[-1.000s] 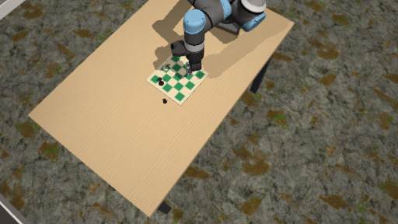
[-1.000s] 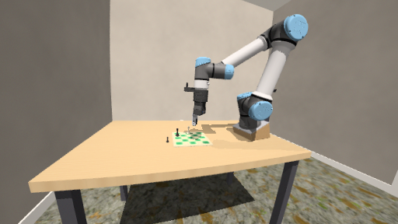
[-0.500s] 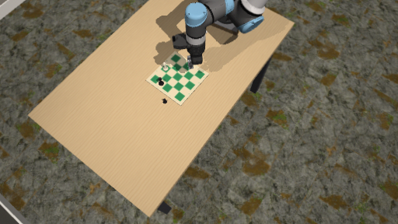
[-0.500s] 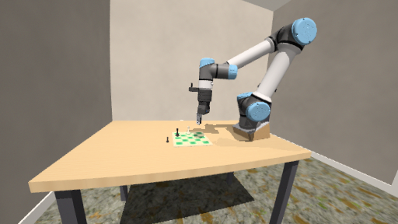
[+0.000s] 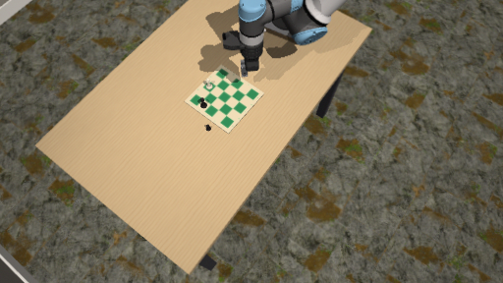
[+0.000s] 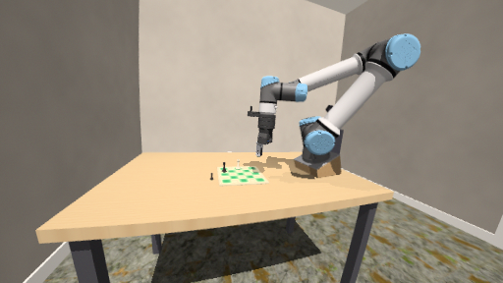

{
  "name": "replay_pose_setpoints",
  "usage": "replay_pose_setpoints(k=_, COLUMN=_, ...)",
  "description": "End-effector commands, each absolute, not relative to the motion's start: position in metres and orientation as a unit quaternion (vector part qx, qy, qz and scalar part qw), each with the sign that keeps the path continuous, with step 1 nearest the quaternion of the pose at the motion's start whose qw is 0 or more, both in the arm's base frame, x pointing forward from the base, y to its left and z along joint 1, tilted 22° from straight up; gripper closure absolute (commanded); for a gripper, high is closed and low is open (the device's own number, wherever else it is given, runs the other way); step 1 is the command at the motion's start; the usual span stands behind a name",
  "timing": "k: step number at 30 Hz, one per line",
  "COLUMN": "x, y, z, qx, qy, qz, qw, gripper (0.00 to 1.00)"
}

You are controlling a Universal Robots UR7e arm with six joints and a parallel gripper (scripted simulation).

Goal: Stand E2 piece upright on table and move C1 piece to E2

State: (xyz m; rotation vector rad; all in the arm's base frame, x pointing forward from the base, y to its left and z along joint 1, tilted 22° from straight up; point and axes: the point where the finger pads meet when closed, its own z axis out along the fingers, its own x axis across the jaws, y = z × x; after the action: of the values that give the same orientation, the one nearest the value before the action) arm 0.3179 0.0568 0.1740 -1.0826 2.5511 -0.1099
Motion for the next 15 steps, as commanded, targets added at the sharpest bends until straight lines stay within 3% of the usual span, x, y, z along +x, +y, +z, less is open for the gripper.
replay_pose_setpoints(k=1, x=0.3158, y=0.0557, z=0.1742, qx=-0.384, qy=0.904, qz=-0.037, qw=0.185, gripper=1.00)
replay_pose_setpoints(k=15, x=0.3185, y=0.0562, z=0.1672, qx=-0.384, qy=0.904, qz=-0.037, qw=0.185, gripper=1.00)
